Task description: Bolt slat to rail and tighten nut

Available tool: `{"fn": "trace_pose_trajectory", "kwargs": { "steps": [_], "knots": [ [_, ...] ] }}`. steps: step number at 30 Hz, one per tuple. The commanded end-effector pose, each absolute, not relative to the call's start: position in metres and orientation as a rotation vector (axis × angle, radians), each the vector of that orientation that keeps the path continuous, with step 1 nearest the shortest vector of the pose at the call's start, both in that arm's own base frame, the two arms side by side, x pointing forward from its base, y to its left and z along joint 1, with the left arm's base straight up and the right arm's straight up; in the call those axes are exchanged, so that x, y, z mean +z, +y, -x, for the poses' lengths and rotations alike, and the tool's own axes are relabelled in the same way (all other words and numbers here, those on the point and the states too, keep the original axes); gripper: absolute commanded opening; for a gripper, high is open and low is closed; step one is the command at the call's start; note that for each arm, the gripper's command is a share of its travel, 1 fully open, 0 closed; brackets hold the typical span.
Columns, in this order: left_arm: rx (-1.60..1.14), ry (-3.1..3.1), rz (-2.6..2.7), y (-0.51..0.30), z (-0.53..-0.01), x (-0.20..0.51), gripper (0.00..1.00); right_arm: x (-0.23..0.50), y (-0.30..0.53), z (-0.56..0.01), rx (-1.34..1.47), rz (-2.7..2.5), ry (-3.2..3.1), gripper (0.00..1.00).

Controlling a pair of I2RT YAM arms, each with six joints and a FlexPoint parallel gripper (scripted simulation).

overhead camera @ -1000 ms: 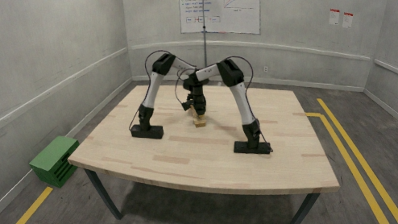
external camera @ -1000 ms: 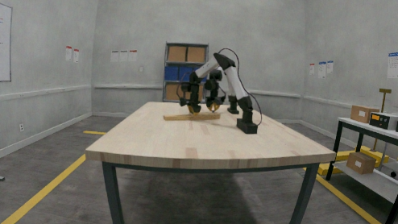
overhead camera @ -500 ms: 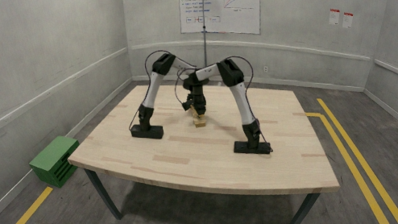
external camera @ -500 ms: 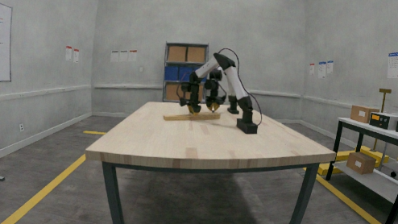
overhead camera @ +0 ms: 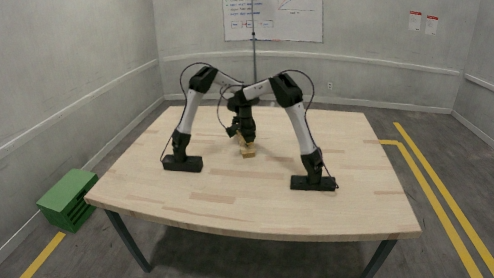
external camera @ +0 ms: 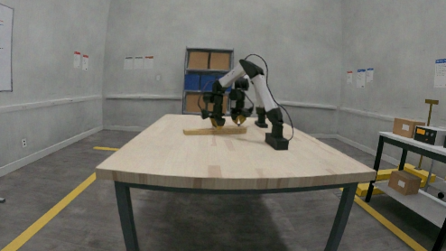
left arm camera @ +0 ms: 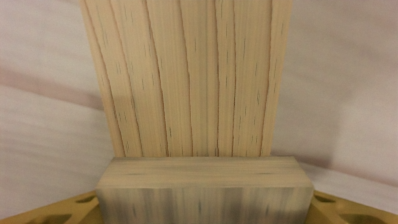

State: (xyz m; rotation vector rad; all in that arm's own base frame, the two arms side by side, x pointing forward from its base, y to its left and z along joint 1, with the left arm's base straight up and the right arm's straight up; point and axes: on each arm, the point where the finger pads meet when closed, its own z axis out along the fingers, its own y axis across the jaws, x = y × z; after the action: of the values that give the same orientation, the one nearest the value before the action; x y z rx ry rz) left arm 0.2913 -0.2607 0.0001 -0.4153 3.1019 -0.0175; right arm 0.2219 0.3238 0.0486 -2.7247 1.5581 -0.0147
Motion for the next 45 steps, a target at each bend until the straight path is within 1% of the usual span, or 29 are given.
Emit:
{"fn": "trace_pose_trajectory", "kwargs": {
  "steps": [1,45],
  "knots": [
    [-0.036,3.092,0.413,-0.263,-0.293,0.005,0.68,0.055,0.326,-0.222,-0.001,2.725,1.542,0.36],
    [-0.036,3.092,0.413,-0.263,-0.293,0.005,0.68,0.044,0.326,-0.223,-0.001,2.726,1.542,0.36]
  ]
}}
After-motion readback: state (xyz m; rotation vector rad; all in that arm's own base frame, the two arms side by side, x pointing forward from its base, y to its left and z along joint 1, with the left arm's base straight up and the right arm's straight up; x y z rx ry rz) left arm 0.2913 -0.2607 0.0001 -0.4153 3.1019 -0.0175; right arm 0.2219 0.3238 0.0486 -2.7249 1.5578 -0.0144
